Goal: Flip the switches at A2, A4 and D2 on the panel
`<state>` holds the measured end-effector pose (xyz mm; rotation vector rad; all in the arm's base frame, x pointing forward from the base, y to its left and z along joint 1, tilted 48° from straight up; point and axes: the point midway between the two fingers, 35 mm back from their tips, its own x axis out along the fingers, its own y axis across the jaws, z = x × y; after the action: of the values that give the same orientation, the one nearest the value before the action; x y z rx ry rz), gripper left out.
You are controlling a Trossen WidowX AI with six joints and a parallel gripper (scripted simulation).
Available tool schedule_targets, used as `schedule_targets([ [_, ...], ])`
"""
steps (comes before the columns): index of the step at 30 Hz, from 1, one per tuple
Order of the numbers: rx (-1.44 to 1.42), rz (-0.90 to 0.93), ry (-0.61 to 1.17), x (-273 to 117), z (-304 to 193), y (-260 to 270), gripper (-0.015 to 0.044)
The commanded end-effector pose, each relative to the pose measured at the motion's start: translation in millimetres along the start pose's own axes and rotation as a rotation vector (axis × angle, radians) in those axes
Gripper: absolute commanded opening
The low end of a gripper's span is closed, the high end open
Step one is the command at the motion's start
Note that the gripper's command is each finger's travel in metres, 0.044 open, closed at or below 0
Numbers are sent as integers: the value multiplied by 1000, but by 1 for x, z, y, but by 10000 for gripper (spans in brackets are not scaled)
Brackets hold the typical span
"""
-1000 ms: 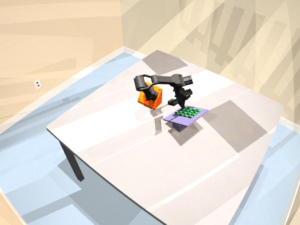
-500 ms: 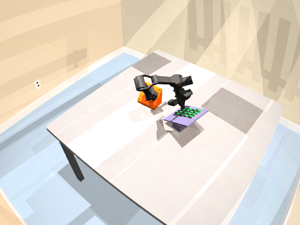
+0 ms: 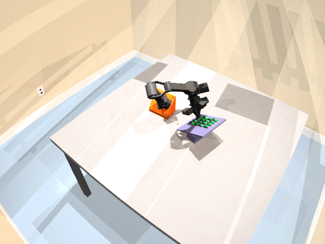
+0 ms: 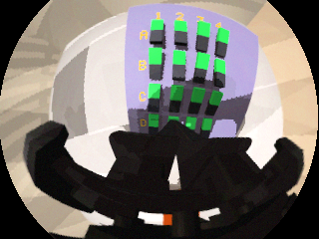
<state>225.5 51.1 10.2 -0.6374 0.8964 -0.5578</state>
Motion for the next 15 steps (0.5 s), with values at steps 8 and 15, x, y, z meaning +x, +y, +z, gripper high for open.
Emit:
schedule_targets([
  [8, -3, -2, 0, 2, 0, 0, 0],
  [15, -3, -2, 0, 3, 0, 0, 0],
])
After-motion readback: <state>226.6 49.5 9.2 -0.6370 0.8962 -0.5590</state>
